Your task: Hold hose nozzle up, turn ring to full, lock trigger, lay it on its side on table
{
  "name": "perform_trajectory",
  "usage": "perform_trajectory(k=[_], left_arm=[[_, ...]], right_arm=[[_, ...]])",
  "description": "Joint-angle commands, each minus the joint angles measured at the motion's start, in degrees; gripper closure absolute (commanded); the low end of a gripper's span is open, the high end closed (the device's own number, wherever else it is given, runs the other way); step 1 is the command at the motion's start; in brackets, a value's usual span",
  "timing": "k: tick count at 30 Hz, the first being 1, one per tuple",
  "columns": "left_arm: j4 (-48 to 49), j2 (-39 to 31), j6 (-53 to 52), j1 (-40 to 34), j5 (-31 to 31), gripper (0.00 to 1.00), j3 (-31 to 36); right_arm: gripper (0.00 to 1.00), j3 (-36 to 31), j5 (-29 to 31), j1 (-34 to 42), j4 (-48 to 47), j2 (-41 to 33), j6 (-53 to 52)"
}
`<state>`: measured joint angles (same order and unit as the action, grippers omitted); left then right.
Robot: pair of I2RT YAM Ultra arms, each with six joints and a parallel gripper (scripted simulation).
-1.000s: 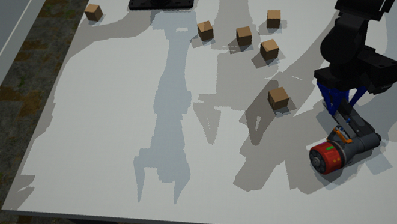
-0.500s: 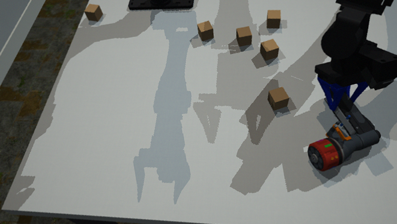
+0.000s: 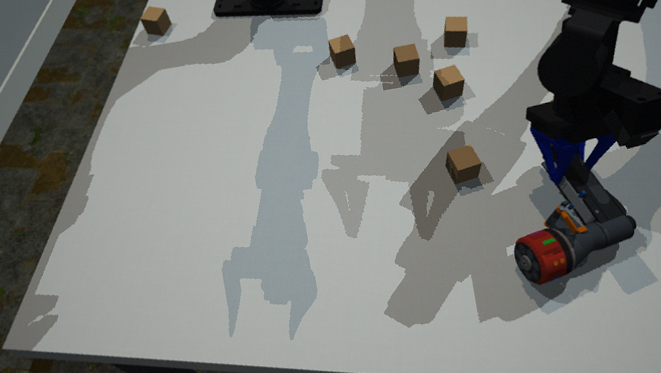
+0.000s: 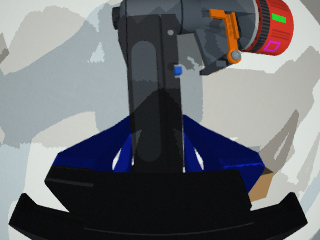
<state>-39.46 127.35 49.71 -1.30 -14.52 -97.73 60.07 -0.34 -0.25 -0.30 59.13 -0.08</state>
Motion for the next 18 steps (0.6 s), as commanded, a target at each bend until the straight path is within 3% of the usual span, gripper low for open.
perform_trajectory(k=[1,18], left_arm=[[2.39,-3.14,-0.07,0.42,-1.58,0.64,-1.46],[2.4,-3.28,0.02,-0.06,-1.52,0.64,-1.44]], right_arm=[[0.24,2.34,-0.24,-0.02,-1.01,-0.73,-0.4],[0.24,2.34,-0.24,-0.02,-1.01,-0.73,-0.4]])
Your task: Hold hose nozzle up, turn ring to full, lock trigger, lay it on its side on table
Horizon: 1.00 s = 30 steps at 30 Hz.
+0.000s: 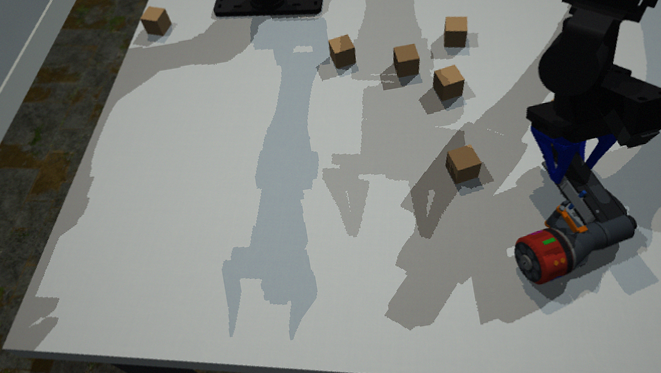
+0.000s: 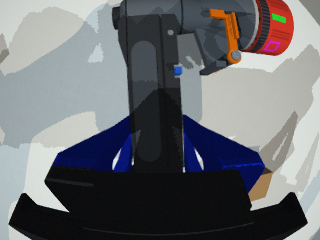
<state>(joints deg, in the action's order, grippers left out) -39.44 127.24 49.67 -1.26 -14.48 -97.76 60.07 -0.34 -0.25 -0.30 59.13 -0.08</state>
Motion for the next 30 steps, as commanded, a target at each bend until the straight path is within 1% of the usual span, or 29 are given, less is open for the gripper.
perform_trajectory(k=[1,14,15,23,24,25,30], left_arm=[[2.38,-3.17,0.05,-0.07,-1.56,0.64,-1.42],[2.37,-3.16,0.08,-0.14,-1.55,0.64,-1.43],[-0.8,-2.12,-0.33,-0.21,-0.72,0.64,-2.12],[1.74,-2.7,-0.41,-1.05,-0.68,0.64,-1.92],[2.56,-2.9,-0.42,-0.12,-1.05,0.64,-1.85],[3.03,-3.1,-0.48,-1.19,-0.98,0.64,-1.81],[8.43,-4.95,-1.34,-1.96,-1.5,0.64,-1.46]], right_arm=[[0.24,2.34,-0.24,-0.02,-1.01,-0.73,-0.4],[0.24,2.34,-0.24,-0.02,-1.01,-0.73,-0.4],[0.24,2.34,-0.24,-0.02,-1.01,-0.73,-0.4],[0.24,2.34,-0.24,-0.02,-1.01,-0.73,-0.4],[0.24,2.34,-0.24,-0.02,-1.01,-0.73,-0.4],[0.24,2.34,-0.24,-0.02,-1.01,-0.73,-0.4],[0.24,2.34,-0.24,-0.02,-1.01,-0.73,-0.4]])
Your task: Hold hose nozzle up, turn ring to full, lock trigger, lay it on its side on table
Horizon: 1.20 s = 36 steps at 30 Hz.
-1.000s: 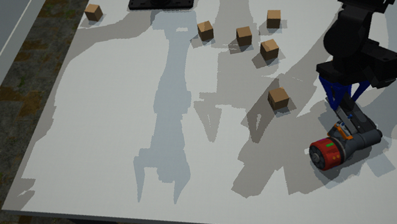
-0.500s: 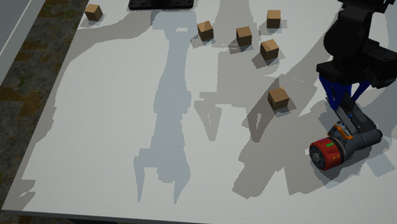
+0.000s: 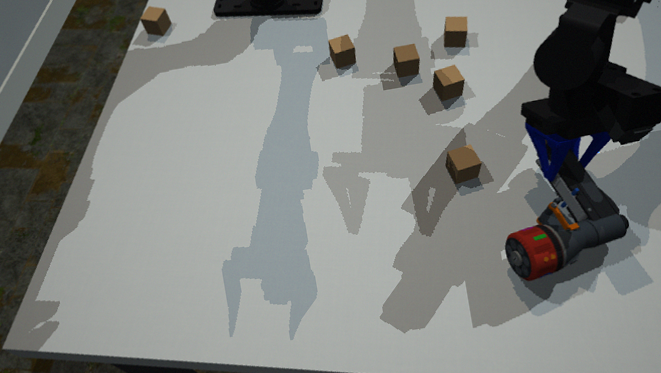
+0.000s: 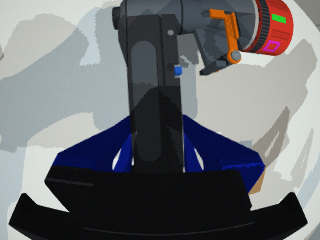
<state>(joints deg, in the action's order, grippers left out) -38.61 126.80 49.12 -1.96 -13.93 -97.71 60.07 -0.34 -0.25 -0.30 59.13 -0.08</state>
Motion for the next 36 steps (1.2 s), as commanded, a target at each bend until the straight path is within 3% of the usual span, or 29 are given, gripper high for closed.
perform_trajectory(k=[1,8,10,16,22,23,25,26,29,33,36], left_arm=[[8.98,-5.02,-1.05,-1.54,-2.1,0.64,-1.41],[16.58,-1.8,-3.33,-3.88,-1.9,0.64,1.76],[24.46,-6.24,-4.46,-3.92,-2.88,0.64,3.73],[27.62,-8.03,-5.83,-7.09,-2.93,0.64,3.9],[42.58,-10.53,-9.52,-9.86,-3.44,0.64,14.43],[46.61,-7.78,-11.03,-9.76,-3.7,0.64,15.59],[46.61,-7.78,-11.03,-9.76,-3.7,0.64,15.59],[52.57,-7.36,-14.9,-9.26,-4.19,0.64,17.53],[50.79,-10.82,-18.26,-11.96,-4.56,0.64,15.6],[60.47,-8.65,-19.39,-10.87,-2.98,0.64,21.73],[63.81,-8.86,-25.48,-13.94,-4.92,0.64,22.36]], right_arm=[[0.24,2.34,-0.24,-0.02,-1.01,-0.73,-0.4],[0.24,2.34,-0.24,-0.02,-1.01,-0.73,-0.4],[0.24,2.34,-0.24,-0.02,-1.01,-0.73,-0.4],[0.24,2.34,-0.24,-0.02,-1.01,-0.73,-0.4],[0.24,2.34,-0.24,-0.02,-1.01,-0.73,-0.4],[0.24,2.34,-0.24,-0.02,-1.01,-0.73,-0.4],[0.24,2.34,-0.24,-0.02,-1.01,-0.73,-0.4],[0.24,2.34,-0.24,-0.02,-1.01,-0.73,-0.4],[0.24,2.34,-0.24,-0.02,-1.01,-0.73,-0.4],[0.24,2.34,-0.24,-0.02,-1.01,-0.73,-0.4],[0.24,2.34,-0.24,-0.02,-1.01,-0.73,-0.4]])
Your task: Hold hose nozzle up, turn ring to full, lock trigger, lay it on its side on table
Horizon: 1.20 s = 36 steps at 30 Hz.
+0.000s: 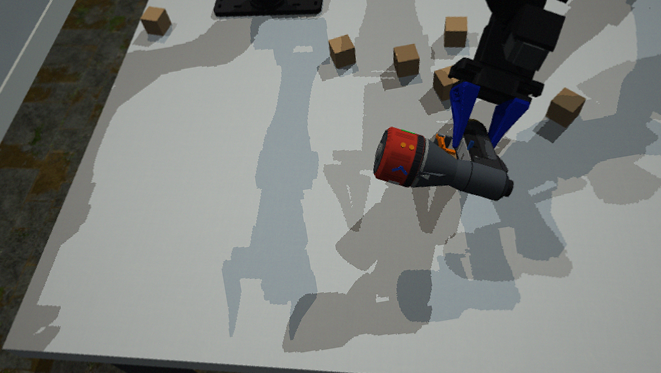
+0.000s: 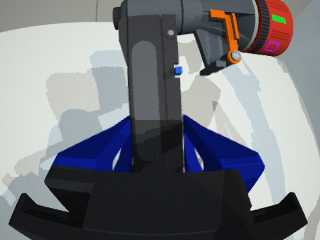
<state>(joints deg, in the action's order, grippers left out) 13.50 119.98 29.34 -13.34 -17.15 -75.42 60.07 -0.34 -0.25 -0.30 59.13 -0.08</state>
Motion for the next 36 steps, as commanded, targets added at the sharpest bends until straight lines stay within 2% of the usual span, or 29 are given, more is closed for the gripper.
perform_trajectory(k=[1,3,4,6,8,9,11,12,21,23,24,30,34,36], left_arm=[[3.69,-3.45,-0.64,0.69,-0.75,0.64,-1.25],[4.29,-3.92,-0.86,0.89,-0.89,0.64,-1.52],[15.4,0.74,-4.72,-1.85,0.49,0.64,3.14],[15.4,0.74,-4.72,-1.85,0.49,0.64,3.14],[21.28,0.73,-8.05,-2.03,0.27,0.64,4.18],[11.33,-0.38,-4.02,0.08,-0.08,0.64,2.43],[12.03,-0.94,-3.77,0.24,-0.07,0.64,2.16],[20.98,0.63,-6.5,-1.79,0.95,0.64,3.24],[37.68,1.73,-21.75,-4.53,-0.71,0.64,10.41],[37.68,1.73,-21.75,-4.53,-0.71,0.64,10.41],[42.13,1.94,-24.87,-3.98,-0.18,0.64,11.56],[52.6,3.27,-32.96,-6.38,-0.46,0.64,16.63],[59.0,6.35,-33.22,-4.63,1.57,0.64,16.6],[61.07,7.26,-32.82,-6.19,2.24,0.64,16.14]], right_arm=[[0.24,2.34,-0.24,-0.02,-1.01,-0.73,-0.4],[0.24,2.34,-0.24,-0.02,-1.01,-0.73,-0.4],[0.24,2.34,-0.24,-0.02,-1.01,-0.73,-0.4],[0.24,2.34,-0.24,-0.02,-1.01,-0.73,-0.4],[0.24,2.34,-0.24,-0.02,-1.01,-0.73,-0.4],[0.24,2.34,-0.24,-0.02,-1.01,-0.73,-0.4],[0.24,2.34,-0.24,-0.02,-1.01,-0.73,-0.4],[0.24,2.34,-0.24,-0.02,-1.01,-0.73,-0.4],[0.24,2.34,-0.24,-0.02,-1.01,-0.73,-0.4],[0.24,2.34,-0.24,-0.02,-1.01,-0.73,-0.4],[0.24,2.34,-0.24,-0.02,-1.01,-0.73,-0.4],[0.24,2.34,-0.24,-0.02,-1.01,-0.73,-0.4],[0.24,2.34,-0.24,-0.02,-1.01,-0.73,-0.4],[0.24,2.34,-0.24,-0.02,-1.01,-0.73,-0.4]])
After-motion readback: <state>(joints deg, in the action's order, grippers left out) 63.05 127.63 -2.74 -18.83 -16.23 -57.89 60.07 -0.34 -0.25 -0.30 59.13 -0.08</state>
